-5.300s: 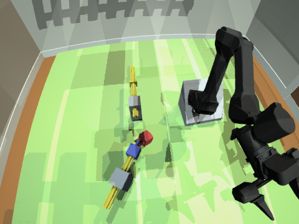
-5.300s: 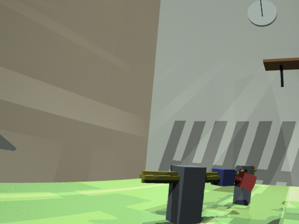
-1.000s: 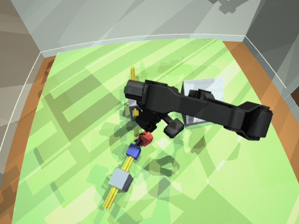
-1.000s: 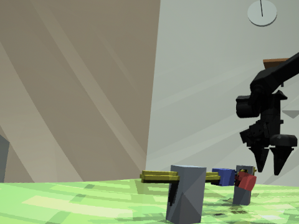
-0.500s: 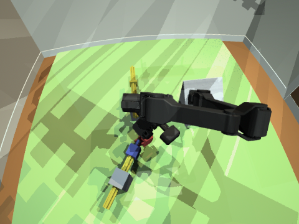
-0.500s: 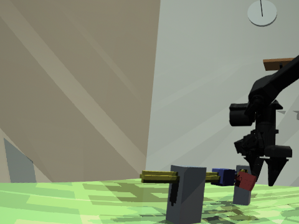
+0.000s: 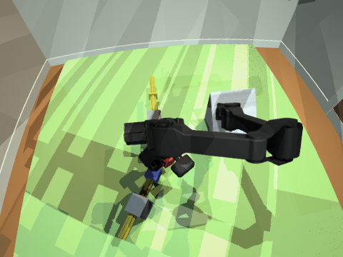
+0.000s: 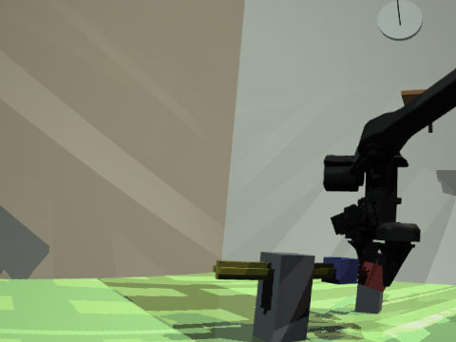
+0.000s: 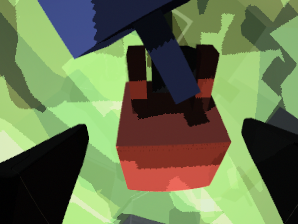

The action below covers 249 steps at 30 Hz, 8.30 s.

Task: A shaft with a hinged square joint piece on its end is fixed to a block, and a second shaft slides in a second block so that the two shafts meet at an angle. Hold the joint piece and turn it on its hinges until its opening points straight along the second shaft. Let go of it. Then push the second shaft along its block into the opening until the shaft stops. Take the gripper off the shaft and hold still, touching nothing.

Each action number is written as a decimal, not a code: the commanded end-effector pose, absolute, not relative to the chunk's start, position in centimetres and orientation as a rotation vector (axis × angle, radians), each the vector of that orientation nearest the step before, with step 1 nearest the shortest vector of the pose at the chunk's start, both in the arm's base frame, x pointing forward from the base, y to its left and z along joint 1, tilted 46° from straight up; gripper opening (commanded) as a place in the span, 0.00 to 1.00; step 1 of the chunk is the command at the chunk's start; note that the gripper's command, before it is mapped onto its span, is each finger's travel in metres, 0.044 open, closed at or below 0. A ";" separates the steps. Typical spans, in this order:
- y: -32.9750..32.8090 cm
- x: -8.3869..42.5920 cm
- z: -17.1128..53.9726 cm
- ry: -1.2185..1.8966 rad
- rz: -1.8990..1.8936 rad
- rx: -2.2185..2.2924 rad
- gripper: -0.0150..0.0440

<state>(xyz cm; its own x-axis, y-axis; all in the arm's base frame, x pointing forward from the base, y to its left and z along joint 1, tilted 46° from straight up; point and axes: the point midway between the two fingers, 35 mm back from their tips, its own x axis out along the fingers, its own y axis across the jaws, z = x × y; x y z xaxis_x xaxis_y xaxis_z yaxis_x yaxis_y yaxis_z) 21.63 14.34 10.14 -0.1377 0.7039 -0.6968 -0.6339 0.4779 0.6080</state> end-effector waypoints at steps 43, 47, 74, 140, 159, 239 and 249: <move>16.6 21.4 8.3 1.263 1.157 0.079 0.56; 16.6 21.4 8.3 1.263 1.157 0.079 0.56; 16.6 21.4 8.3 1.263 1.157 0.079 0.56; 16.5 21.4 8.3 1.260 1.161 0.076 0.25; 15.8 22.2 7.9 1.150 1.341 -0.207 0.25; 15.1 23.7 7.7 0.928 1.527 -0.636 0.25; 15.1 23.7 7.7 0.927 1.528 -0.638 0.25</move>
